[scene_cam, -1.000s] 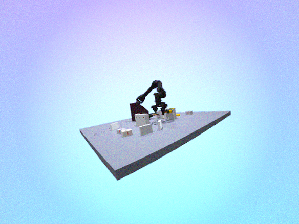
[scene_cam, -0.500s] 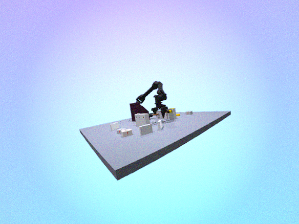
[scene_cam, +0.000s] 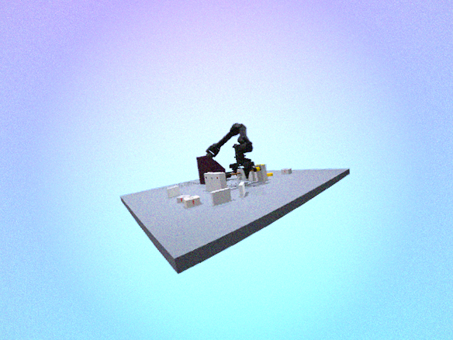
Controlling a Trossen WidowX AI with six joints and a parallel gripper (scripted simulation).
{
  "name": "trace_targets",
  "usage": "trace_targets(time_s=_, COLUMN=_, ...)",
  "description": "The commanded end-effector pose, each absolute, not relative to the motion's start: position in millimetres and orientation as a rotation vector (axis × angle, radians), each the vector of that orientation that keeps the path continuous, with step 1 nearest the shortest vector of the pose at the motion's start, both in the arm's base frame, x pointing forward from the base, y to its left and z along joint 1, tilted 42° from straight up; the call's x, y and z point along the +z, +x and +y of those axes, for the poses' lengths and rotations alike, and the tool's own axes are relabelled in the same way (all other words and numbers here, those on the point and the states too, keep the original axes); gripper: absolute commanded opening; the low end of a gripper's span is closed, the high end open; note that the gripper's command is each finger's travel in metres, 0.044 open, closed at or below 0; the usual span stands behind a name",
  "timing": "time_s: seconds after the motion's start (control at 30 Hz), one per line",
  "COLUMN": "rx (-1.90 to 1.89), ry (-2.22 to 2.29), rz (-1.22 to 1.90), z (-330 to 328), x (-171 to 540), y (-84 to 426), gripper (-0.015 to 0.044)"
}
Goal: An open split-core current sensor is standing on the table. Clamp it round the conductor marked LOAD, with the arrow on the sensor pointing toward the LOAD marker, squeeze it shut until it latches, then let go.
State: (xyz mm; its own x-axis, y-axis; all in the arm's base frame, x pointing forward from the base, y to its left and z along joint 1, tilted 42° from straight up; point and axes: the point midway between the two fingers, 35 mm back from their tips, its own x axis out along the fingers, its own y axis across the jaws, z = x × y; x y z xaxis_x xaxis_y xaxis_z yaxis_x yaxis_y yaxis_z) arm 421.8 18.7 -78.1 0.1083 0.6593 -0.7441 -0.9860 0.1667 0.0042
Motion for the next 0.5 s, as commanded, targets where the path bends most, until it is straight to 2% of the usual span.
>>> trace_targets(time_s=0.0, rx=1.314, ry=-0.585, rz=0.695, z=17.6, x=-77.5, y=422.3, gripper=0.0320)
trace_targets(time_s=0.17, rx=1.314, ry=-0.585, rz=0.695, z=17.6, x=-77.5, y=422.3, gripper=0.0287)
trace_targets(time_s=0.47, rx=1.314, ry=-0.585, rz=0.695, z=17.6, x=-77.5, y=422.3, gripper=0.0050)
